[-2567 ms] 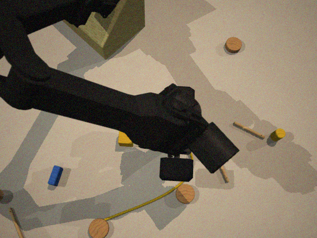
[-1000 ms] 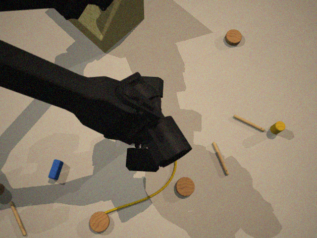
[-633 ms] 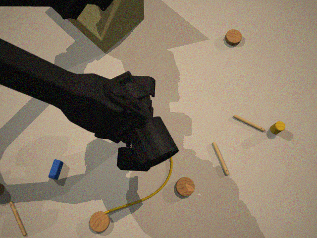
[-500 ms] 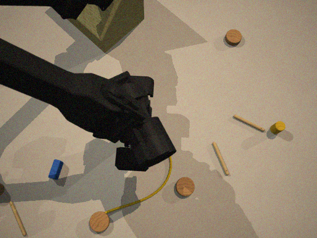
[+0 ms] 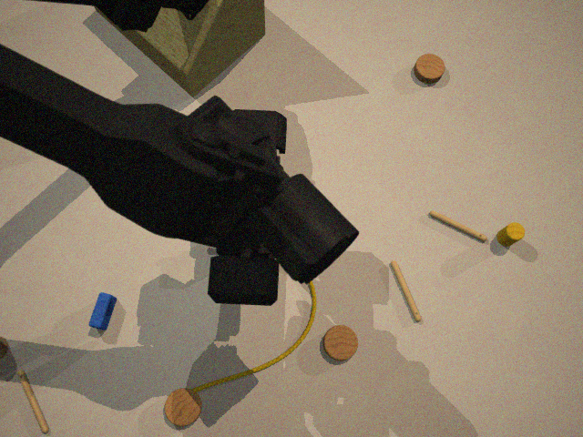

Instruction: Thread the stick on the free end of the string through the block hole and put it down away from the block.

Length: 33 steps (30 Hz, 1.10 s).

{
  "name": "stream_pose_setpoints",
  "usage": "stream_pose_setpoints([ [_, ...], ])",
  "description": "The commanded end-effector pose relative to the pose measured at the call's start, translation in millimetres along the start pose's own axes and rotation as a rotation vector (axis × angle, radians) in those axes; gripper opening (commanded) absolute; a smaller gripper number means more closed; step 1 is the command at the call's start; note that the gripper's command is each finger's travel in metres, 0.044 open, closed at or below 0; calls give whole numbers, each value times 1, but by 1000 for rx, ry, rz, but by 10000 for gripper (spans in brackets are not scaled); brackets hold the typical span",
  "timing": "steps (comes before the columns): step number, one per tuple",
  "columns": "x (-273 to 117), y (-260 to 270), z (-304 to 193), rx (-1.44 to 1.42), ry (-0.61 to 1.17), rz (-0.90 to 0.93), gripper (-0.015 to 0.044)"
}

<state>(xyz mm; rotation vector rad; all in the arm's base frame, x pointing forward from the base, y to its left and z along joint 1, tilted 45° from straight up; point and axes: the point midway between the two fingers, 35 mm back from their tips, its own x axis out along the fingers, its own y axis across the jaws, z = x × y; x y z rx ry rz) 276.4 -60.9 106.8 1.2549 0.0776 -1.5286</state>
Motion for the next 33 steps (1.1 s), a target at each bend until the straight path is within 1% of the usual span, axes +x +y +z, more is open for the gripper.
stream_pose_setpoints([
  [1, -14, 1, 3, 8, -3, 7, 121],
  [4, -11, 1, 1, 5, 3, 7, 121],
  [6, -11, 1, 2, -57, 3, 7, 121],
  [26, -12, 1, 37, -1927, -15, -7, 121],
  [33, -12, 0, 45, -2347, -16, -15, 121],
])
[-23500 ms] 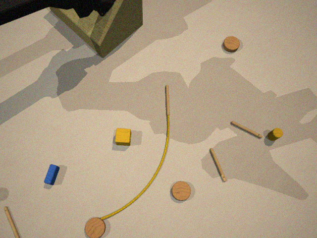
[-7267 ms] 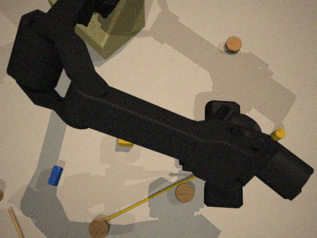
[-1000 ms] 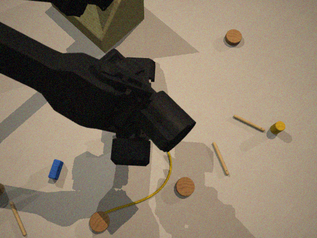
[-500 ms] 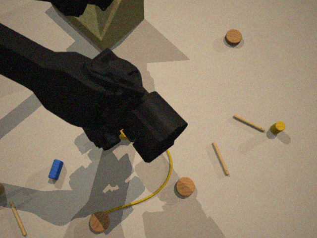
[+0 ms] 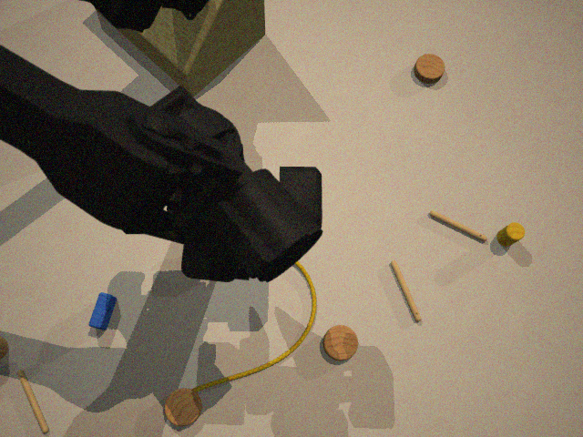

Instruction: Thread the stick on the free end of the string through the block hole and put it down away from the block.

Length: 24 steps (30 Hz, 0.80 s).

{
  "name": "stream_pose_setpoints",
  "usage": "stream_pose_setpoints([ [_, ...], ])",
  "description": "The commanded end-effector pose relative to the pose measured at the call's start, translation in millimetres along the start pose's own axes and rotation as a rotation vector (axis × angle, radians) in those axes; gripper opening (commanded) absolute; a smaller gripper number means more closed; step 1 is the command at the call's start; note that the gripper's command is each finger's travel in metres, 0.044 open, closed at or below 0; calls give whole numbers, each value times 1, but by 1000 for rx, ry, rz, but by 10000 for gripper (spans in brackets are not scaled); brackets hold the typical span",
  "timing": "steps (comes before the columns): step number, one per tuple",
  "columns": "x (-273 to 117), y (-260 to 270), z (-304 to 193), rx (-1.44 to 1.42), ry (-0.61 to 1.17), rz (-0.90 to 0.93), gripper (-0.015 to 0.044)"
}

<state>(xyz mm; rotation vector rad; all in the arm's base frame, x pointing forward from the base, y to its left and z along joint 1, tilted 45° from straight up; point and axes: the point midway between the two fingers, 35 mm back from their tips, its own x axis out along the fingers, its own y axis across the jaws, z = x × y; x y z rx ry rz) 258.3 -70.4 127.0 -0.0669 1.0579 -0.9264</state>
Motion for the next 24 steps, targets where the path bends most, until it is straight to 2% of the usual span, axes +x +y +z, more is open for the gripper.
stream_pose_setpoints([
  [1, -1, -20, -2, -798, 2, -11, 121],
  [13, -2, -32, -4, -1490, 11, -16, 121],
  [24, -2, -32, -4, -1501, 11, -16, 121],
])
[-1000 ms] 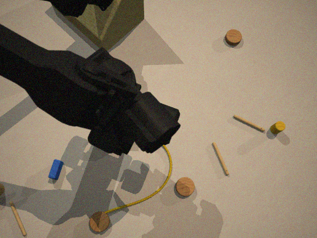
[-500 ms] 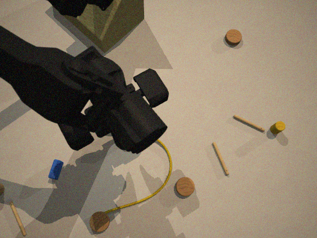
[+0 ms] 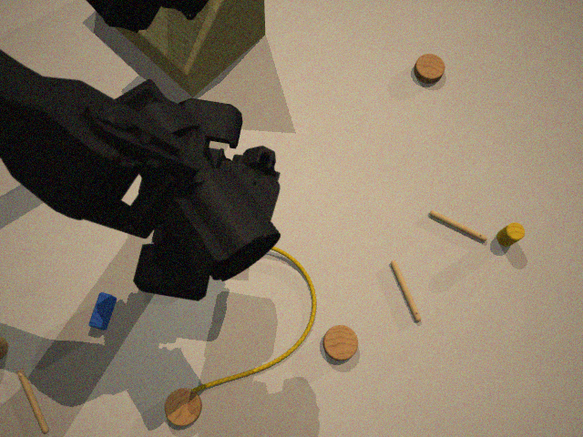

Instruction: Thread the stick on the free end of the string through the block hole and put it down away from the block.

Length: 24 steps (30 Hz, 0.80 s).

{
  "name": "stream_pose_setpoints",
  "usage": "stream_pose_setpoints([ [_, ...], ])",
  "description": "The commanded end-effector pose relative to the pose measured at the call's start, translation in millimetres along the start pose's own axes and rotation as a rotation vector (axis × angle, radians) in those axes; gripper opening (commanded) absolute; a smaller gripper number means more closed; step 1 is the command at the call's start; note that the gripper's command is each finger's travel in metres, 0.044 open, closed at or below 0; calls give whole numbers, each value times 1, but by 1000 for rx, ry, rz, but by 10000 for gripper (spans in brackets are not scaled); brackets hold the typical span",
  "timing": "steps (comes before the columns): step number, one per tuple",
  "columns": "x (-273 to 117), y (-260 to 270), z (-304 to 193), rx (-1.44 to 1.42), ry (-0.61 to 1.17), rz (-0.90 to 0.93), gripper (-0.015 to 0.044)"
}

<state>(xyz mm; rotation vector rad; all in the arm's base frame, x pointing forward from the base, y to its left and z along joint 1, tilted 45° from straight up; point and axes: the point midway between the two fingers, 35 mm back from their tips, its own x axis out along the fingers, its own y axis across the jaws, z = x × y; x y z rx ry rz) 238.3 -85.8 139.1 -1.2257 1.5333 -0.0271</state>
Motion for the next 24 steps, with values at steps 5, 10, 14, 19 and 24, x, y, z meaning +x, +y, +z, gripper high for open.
stream_pose_setpoints([
  [5, 0, 0, -4, -86, 5, -3, 121],
  [10, 5, 0, -3, -86, 4, -2, 121],
  [14, 12, -1, -2, -86, 3, 0, 121],
  [19, 20, -1, -1, -85, 3, 1, 121],
  [24, 28, -1, -1, -85, 2, 2, 121],
])
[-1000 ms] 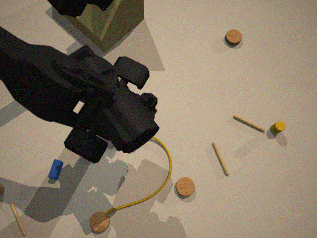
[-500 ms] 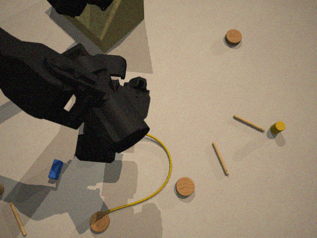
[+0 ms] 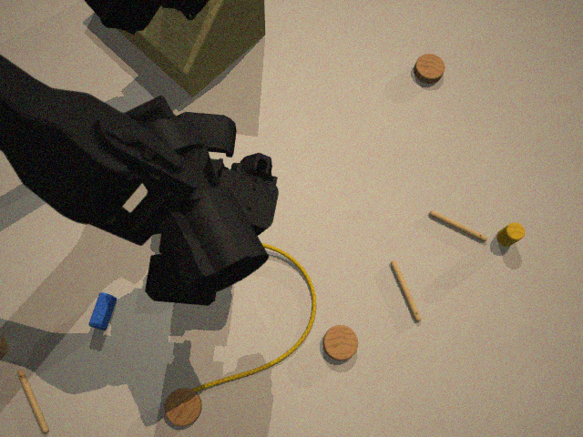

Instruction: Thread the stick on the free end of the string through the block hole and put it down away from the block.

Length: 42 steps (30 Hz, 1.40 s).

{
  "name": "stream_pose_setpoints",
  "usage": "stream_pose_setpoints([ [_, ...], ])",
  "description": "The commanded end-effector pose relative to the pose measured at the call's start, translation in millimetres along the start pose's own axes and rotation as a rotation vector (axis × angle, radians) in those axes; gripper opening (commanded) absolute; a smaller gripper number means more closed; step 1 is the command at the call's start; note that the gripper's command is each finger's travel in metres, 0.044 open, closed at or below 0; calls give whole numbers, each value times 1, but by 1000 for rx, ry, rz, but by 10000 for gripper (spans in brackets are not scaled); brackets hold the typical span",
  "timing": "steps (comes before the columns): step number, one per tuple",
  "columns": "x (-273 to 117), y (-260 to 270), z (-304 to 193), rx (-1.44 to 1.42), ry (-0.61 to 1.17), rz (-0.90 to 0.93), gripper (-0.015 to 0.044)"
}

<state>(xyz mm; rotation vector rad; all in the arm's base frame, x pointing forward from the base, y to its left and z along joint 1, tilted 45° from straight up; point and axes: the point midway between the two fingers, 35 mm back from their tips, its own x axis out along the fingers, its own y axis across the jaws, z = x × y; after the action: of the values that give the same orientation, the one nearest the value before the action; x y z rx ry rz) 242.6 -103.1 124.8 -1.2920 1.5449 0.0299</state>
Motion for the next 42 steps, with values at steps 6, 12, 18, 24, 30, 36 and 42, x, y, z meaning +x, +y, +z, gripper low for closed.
stream_pose_setpoints([
  [6, 15, 1, 1, -6, 0, 7, 121],
  [12, 25, 1, 1, -6, 1, 6, 121],
  [18, 35, 1, 0, -6, 2, 5, 121],
  [24, 44, 1, -1, -6, 3, 3, 121],
  [30, 53, 2, -3, -7, 5, 0, 121],
  [36, 57, 2, -4, -7, 6, -1, 121],
  [42, 55, 1, -4, -3, 7, -4, 0],
])
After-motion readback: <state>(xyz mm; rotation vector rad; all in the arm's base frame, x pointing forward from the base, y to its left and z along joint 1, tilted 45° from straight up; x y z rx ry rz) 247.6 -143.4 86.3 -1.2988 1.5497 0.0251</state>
